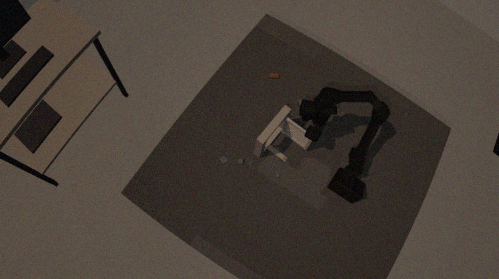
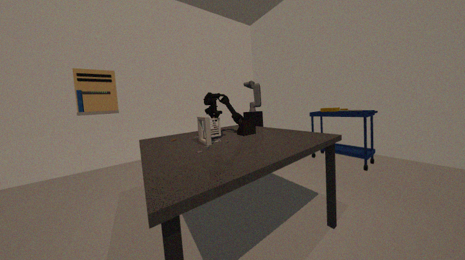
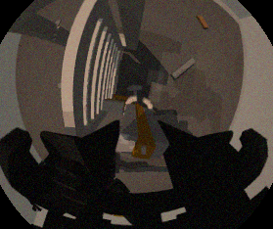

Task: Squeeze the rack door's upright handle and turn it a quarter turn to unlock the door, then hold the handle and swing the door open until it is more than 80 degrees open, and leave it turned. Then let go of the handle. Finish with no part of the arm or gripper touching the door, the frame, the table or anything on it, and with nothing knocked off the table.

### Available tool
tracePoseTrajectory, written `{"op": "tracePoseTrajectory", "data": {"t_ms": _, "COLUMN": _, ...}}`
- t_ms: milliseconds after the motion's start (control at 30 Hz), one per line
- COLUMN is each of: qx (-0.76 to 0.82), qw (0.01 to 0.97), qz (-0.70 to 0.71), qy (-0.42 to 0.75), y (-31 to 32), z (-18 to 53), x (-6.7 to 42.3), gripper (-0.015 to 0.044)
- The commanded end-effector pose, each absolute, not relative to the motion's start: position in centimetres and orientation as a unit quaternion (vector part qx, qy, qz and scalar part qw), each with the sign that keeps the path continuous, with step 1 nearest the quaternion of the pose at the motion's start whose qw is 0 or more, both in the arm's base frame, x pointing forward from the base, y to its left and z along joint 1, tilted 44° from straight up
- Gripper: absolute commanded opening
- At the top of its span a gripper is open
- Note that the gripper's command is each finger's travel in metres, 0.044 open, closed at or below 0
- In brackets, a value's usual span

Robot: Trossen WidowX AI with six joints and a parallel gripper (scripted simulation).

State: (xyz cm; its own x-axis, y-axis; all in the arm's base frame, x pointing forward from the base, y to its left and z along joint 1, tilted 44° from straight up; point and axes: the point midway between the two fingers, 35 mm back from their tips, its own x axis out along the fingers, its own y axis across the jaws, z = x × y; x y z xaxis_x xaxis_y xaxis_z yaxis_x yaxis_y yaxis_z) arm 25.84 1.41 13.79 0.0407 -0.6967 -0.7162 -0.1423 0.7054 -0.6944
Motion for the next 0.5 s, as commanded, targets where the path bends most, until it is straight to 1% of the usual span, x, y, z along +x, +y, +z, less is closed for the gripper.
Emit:
{"op": "tracePoseTrajectory", "data": {"t_ms": 0, "qx": -0.319, "qw": 0.648, "qz": -0.213, "qy": 0.658, "y": 1.4, "z": 13.8, "x": 25.9, "gripper": 0.0297}}
{"op": "tracePoseTrajectory", "data": {"t_ms": 467, "qx": -0.328, "qw": 0.667, "qz": -0.186, "qy": 0.642, "y": 3.2, "z": 15.6, "x": 25.8, "gripper": 0.0297}}
